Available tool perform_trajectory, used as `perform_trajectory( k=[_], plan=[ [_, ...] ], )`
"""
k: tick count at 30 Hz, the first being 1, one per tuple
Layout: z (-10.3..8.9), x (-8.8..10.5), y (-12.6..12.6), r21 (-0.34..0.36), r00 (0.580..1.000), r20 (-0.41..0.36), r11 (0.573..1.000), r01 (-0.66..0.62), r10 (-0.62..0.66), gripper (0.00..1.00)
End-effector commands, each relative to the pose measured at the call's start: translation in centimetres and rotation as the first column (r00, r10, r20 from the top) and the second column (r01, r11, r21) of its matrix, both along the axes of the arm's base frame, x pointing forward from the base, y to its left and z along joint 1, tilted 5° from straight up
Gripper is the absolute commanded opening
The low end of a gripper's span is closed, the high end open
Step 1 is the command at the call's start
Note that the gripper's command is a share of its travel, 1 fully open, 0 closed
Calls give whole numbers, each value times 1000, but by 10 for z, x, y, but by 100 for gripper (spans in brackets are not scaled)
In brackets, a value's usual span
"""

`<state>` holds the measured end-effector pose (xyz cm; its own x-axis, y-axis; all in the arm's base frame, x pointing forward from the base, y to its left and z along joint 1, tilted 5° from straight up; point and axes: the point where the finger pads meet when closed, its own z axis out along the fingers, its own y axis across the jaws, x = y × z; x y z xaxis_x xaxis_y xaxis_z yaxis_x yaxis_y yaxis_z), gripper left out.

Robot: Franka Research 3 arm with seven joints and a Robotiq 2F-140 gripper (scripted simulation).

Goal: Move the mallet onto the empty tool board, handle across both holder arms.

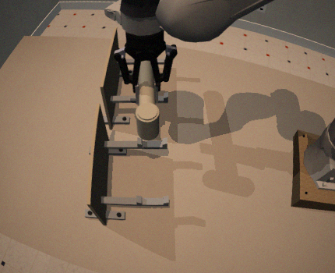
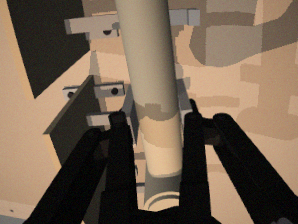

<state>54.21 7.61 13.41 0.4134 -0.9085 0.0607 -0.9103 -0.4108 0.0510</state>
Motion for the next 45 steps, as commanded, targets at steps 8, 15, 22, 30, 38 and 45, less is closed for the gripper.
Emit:
perform_trajectory(
  k=[8, 15, 22, 30, 38, 45],
  plan=[
    [-8, -44, 117, 1, 997, 9, 997, 74, -74, 0],
    [-14, -84, 180, -2, 997, 10, 997, 74, -74, 0],
    [-14, -85, 181, -2, 998, 9, 998, 56, -56, 0],
    [-14, -85, 181, -2, 999, 8, 999, 51, -51, 0],
    [-15, -85, 181, -2, 999, 8, 999, 51, -51, 0],
    [-17, -85, 181, -2, 999, 8, 999, 51, -51, 0]
  ],
)
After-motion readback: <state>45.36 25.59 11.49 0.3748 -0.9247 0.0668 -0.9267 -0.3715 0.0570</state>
